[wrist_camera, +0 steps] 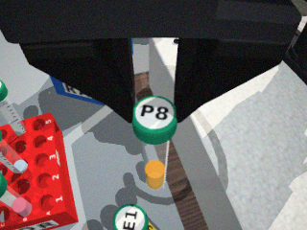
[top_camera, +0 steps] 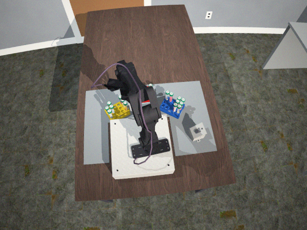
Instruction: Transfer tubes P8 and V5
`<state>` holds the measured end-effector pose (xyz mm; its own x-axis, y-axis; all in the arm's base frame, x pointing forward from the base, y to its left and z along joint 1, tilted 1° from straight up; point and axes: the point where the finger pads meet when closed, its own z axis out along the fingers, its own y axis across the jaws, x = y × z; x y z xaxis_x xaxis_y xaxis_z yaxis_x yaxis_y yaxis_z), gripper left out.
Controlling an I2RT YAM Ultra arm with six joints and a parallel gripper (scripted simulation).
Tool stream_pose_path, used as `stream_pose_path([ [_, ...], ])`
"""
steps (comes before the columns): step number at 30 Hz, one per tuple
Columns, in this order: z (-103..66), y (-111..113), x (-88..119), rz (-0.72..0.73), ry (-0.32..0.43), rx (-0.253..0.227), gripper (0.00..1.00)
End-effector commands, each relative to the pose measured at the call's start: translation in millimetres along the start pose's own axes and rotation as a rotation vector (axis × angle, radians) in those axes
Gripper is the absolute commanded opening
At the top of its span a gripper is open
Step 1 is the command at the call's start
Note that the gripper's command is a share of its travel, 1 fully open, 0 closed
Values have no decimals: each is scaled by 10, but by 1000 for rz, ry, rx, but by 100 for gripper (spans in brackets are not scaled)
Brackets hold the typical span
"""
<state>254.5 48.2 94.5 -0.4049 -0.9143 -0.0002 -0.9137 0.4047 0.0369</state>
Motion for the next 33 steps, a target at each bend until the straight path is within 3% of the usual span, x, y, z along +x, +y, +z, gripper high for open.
stream_pose_path([
  [1, -64, 140, -57, 27, -16, 9, 0],
  [21, -68, 586, -428, 27, -21, 17, 0],
  [23, -68, 586, -428, 27, -21, 17, 0],
  [24, -172, 502, -523, 25, -51, 46, 0],
  [25, -174, 458, -514, 40, -53, 48, 0],
  [26, -88, 434, -520, 44, -26, 26, 0],
  [33, -90, 344, -611, 40, -30, 29, 0],
])
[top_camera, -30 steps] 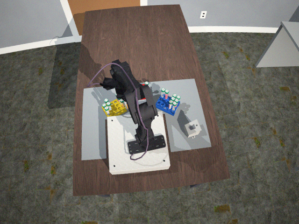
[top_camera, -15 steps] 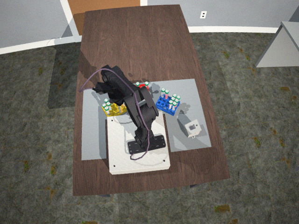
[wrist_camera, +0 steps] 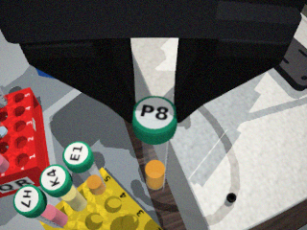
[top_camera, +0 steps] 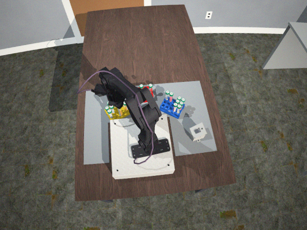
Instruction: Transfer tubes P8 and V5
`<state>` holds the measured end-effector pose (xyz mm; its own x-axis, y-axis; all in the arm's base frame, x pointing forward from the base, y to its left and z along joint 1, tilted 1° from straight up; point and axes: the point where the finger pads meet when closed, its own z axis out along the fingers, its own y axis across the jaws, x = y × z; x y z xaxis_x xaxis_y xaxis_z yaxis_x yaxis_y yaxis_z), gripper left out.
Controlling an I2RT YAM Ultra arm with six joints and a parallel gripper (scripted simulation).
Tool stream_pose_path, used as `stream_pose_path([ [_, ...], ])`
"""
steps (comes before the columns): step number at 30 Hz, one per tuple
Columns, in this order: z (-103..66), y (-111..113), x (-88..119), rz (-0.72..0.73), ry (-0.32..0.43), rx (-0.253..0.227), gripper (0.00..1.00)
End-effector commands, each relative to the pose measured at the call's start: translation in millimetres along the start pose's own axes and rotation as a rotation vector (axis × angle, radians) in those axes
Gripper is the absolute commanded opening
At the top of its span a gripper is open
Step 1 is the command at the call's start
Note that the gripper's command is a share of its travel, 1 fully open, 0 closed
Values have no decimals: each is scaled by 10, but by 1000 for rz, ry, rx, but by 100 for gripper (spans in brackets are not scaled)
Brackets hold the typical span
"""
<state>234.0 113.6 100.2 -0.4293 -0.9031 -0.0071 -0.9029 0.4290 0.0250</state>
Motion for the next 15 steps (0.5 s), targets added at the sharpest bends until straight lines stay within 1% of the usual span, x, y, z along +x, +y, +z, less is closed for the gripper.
stream_pose_path([
  [1, -47, -118, -111, 11, -22, 17, 0],
  [5, -47, -170, -147, 10, -20, 16, 0],
  [8, -46, -151, -162, 0, -15, 11, 0],
  [15, -46, -240, -212, 7, -9, 6, 0],
])
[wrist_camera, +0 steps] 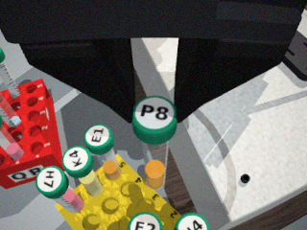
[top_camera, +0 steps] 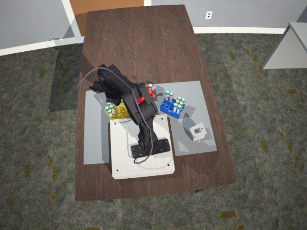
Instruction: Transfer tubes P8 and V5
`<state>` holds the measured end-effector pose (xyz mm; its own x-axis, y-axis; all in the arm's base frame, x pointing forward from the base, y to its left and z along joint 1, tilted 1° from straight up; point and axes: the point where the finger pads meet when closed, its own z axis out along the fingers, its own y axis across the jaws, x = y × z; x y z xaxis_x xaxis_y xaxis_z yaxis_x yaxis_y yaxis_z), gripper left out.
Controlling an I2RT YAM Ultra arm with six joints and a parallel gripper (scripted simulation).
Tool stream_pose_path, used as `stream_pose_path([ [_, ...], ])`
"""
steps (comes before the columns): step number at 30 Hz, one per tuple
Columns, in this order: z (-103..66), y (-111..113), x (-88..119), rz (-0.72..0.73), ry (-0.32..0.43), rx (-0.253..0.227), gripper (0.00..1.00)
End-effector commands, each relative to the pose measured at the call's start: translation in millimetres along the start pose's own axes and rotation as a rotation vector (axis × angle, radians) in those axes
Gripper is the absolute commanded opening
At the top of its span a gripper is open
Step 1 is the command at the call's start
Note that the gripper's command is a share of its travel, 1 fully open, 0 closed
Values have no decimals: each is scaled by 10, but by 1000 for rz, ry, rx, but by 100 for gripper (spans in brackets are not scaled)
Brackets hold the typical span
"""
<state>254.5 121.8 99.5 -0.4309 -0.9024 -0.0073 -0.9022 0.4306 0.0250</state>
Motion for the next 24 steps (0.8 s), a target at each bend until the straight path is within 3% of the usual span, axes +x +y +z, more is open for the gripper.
stream_pose_path([
  [1, -51, -98, -59, 6, -7, 5, 0],
  [24, -52, -343, -303, 6, -7, 5, 0],
])
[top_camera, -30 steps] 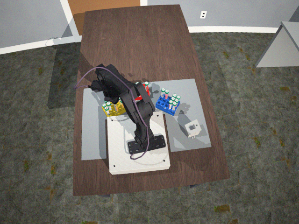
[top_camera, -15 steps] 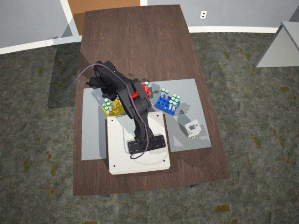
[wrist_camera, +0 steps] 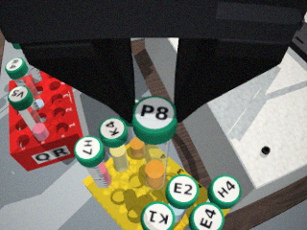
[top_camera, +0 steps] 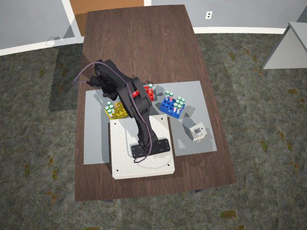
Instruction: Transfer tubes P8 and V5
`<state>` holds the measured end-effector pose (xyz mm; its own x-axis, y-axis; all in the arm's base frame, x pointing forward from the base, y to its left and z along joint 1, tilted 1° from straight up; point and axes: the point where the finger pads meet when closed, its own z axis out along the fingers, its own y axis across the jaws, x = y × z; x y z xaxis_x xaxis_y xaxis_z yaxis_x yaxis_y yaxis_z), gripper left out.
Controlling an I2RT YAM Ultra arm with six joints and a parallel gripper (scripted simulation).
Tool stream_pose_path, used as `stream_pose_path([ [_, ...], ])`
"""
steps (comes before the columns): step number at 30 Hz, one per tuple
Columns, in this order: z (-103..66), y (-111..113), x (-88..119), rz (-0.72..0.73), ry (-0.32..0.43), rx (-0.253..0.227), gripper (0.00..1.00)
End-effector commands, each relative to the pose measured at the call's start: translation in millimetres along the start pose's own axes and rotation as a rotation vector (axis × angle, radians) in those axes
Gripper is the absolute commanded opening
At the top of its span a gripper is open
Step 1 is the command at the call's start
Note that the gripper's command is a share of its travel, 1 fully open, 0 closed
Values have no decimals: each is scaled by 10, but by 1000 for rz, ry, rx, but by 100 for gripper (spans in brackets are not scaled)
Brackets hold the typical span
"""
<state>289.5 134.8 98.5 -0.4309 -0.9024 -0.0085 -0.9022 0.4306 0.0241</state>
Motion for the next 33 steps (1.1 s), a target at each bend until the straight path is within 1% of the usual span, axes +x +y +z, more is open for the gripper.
stream_pose_path([
  [1, -56, -83, -35, 6, -6, 4, 0],
  [14, -56, -213, -182, 3, -6, 4, 0],
  [15, -61, -182, -180, 1, -13, 11, 0],
  [33, -61, -182, -180, 1, -13, 11, 0],
])
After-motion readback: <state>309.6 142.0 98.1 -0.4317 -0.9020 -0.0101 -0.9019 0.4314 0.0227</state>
